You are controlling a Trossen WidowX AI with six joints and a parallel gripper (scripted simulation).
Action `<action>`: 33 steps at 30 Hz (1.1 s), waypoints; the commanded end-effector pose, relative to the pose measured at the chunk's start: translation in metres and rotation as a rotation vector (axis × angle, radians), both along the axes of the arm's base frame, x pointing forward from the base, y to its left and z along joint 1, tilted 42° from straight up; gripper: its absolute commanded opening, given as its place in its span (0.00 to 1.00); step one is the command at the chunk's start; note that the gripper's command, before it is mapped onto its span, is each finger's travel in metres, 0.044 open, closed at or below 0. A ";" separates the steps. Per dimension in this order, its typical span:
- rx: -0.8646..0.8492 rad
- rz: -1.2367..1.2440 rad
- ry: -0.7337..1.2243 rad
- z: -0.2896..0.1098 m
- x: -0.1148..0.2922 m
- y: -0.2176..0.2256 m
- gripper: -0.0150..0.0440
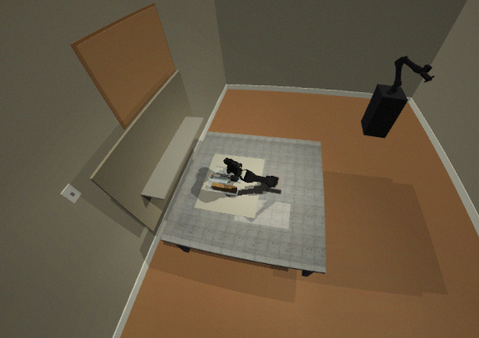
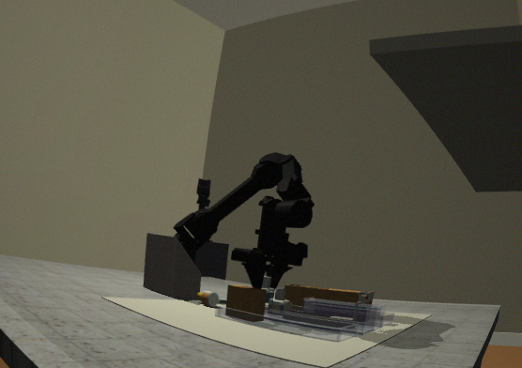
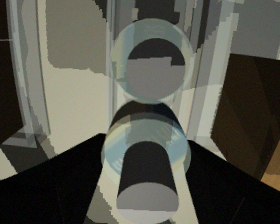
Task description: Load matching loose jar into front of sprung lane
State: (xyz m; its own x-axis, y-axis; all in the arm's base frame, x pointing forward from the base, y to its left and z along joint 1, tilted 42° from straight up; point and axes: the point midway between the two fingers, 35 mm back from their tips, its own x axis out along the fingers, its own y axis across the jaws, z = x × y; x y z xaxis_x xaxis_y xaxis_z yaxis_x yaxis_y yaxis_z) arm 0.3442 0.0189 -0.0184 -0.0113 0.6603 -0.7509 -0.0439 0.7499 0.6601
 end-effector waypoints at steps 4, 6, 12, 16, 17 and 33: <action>0.007 -0.005 -0.024 0.003 0.007 0.000 0.25; 0.007 -0.005 -0.024 0.003 0.008 0.000 0.25; 0.007 -0.005 -0.024 0.003 0.008 0.000 0.25; 0.007 -0.005 -0.024 0.002 0.008 0.001 0.25; 0.007 -0.005 -0.024 0.002 0.008 0.001 0.25; 0.007 -0.006 -0.024 -0.002 0.008 0.004 0.25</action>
